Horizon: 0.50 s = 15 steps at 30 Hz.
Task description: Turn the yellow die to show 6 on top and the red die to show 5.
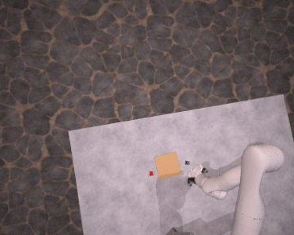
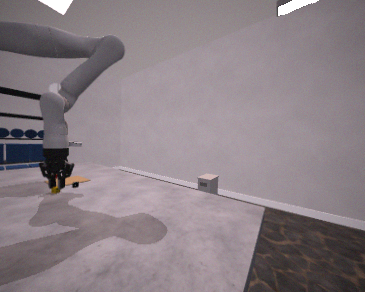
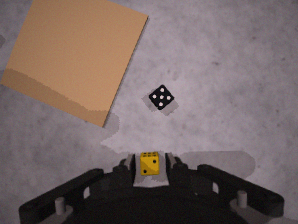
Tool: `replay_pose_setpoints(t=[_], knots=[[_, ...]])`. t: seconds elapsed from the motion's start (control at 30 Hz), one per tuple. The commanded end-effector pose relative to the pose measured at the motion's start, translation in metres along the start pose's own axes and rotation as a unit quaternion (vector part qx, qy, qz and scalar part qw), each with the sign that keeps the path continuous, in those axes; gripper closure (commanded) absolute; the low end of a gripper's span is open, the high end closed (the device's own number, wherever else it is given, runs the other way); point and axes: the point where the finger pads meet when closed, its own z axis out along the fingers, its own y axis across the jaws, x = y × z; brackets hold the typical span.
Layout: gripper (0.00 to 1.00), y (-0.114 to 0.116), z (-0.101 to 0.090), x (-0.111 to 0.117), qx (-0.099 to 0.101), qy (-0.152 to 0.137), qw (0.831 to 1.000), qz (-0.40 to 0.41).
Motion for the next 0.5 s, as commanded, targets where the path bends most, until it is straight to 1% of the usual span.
replay_pose_setpoints(t=[0.0, 0.2, 0.47], knots=[[0.65, -0.0009, 0.0033, -0.0026, 0.001, -0.003, 1.000, 0.000], [0.65, -0.0009, 0.0088, -0.0026, 0.001, -0.003, 1.000, 0.000], [0.65, -0.0009, 0.0097, -0.0027, 0.001, -0.003, 1.000, 0.000]])
